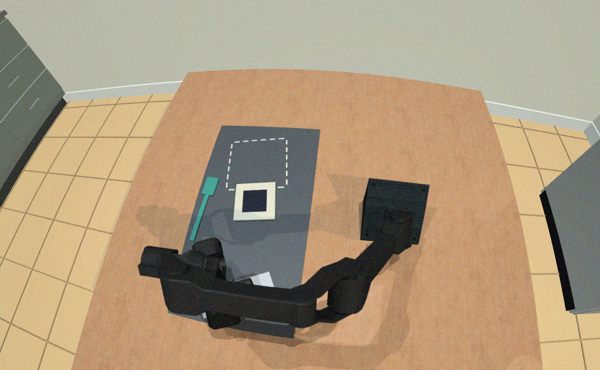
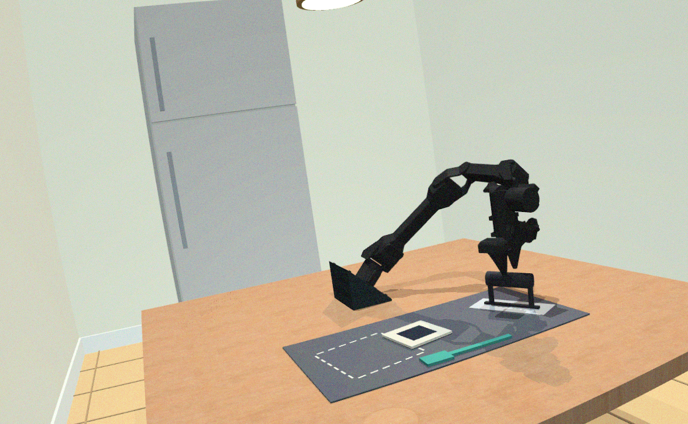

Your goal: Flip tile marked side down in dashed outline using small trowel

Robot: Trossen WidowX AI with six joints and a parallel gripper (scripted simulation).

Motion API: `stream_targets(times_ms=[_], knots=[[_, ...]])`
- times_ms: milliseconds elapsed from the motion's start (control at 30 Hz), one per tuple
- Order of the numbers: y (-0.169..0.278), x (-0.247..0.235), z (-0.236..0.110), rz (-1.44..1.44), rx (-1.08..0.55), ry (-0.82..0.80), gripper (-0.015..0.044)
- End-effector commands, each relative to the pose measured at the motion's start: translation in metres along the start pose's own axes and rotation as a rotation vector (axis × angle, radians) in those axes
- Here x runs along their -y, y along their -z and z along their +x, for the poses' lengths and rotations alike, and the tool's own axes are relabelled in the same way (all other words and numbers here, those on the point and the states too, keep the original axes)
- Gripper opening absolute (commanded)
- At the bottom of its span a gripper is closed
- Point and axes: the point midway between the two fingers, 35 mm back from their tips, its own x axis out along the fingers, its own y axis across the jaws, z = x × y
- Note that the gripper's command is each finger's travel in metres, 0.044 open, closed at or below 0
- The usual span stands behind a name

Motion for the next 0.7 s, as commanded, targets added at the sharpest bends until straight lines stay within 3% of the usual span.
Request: stream_targets(times_ms=[0, 433, 500, 667], knots=[[0.000, 0.001, 0.007, 0.002, -0.004, 0.006, 0.0270], [0.000, 0.000, 0.025, -0.010, -0.010, 0.015, 0.0270], [0.000, 0.000, 0.025, -0.010, -0.010, 0.015, 0.0217], [0.000, 0.000, 0.025, -0.010, -0.010, 0.015, 0.0184]])
